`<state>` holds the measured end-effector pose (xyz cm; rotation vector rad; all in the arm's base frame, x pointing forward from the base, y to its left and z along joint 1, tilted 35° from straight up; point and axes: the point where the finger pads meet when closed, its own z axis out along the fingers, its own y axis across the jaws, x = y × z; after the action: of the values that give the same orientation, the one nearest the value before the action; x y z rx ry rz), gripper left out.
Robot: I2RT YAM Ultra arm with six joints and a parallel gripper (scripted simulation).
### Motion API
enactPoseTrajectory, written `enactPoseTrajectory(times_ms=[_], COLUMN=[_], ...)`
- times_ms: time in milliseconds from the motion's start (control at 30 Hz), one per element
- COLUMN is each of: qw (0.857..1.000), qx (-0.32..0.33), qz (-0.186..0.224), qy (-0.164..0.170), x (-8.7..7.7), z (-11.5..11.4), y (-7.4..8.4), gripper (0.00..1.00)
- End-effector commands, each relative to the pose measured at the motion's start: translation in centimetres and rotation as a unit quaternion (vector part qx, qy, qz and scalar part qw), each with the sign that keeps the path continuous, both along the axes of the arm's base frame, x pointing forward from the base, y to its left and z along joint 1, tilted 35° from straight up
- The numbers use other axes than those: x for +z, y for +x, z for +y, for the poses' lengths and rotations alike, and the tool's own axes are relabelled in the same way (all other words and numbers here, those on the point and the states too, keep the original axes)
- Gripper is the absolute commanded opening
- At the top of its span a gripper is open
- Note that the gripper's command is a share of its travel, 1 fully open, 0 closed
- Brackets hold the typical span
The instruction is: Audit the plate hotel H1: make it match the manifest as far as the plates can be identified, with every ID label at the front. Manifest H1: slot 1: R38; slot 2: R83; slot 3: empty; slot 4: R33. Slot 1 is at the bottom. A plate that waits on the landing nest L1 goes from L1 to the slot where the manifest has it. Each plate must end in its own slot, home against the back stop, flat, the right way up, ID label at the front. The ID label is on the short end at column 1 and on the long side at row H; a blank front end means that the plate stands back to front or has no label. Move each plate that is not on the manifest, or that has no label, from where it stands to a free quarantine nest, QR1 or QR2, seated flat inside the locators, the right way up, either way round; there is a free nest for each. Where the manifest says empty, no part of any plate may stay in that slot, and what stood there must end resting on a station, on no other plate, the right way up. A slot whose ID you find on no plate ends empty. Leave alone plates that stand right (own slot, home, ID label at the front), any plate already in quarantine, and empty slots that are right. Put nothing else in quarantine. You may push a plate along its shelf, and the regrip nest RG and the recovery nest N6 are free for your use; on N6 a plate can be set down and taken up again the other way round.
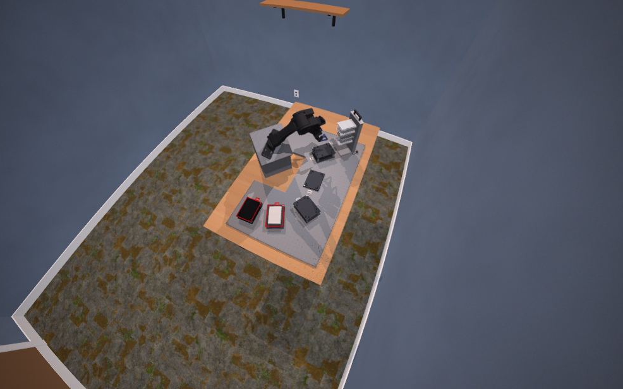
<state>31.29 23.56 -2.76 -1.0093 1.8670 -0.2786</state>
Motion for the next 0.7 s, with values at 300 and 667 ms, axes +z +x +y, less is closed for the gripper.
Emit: enactPoseTrajectory(times_ms=[300,667], qw=[1.0,0.999], qx=[-0.003,-0.002], qz=[0.012,0.029], qy=[-0.005,-0.028], x=[2.8,1.6], z=[1.8,0.9], y=[-1.7,-2.9], gripper=[1.0,1.0])
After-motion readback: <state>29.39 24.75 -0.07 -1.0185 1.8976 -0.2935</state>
